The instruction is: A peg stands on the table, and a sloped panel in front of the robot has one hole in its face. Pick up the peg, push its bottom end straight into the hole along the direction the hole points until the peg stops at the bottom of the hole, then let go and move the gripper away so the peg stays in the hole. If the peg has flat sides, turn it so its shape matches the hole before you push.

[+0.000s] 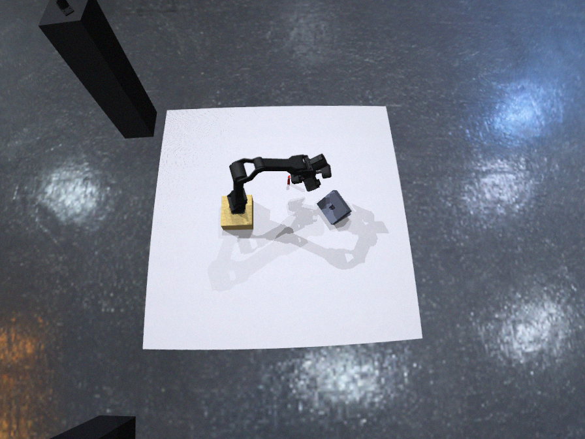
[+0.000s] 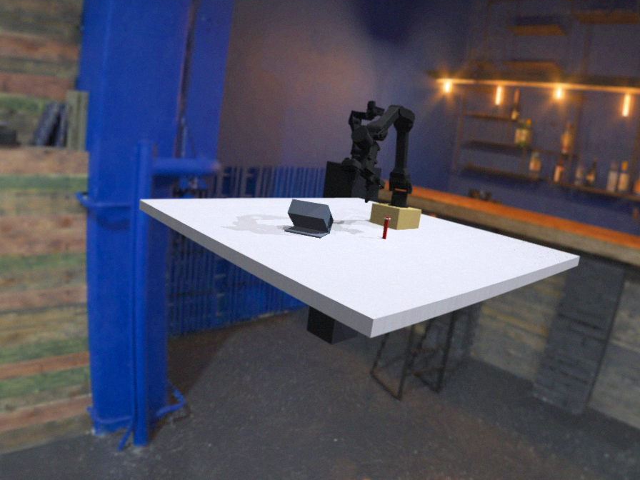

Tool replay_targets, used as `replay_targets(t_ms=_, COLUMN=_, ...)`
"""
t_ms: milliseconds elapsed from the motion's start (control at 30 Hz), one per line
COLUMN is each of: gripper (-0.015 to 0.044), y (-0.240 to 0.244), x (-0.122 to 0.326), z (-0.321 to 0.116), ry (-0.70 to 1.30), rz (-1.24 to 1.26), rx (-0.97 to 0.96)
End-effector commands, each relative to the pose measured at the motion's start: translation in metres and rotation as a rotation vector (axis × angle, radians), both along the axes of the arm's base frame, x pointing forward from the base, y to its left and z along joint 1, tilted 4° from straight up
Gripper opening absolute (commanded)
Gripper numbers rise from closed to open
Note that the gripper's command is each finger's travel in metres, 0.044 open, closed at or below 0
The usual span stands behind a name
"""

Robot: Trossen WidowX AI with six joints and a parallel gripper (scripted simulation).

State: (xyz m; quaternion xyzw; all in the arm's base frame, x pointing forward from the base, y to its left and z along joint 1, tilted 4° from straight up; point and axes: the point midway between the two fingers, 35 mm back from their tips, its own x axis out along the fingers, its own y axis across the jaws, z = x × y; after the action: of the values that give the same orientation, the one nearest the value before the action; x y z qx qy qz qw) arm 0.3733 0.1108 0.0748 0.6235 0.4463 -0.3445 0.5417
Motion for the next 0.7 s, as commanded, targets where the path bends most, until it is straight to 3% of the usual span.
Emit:
replay_targets(t_ms=0, gripper=0.0440, y=0.012, x=-0.020, z=-0.012, ry=0.088, rz=0.002, rx=-0.027)
replay_targets(t_ms=667, gripper=0.0440, y=0.044, x=-0.113, z=-0.037, ry=0.406, rz=0.021, rx=-0.216)
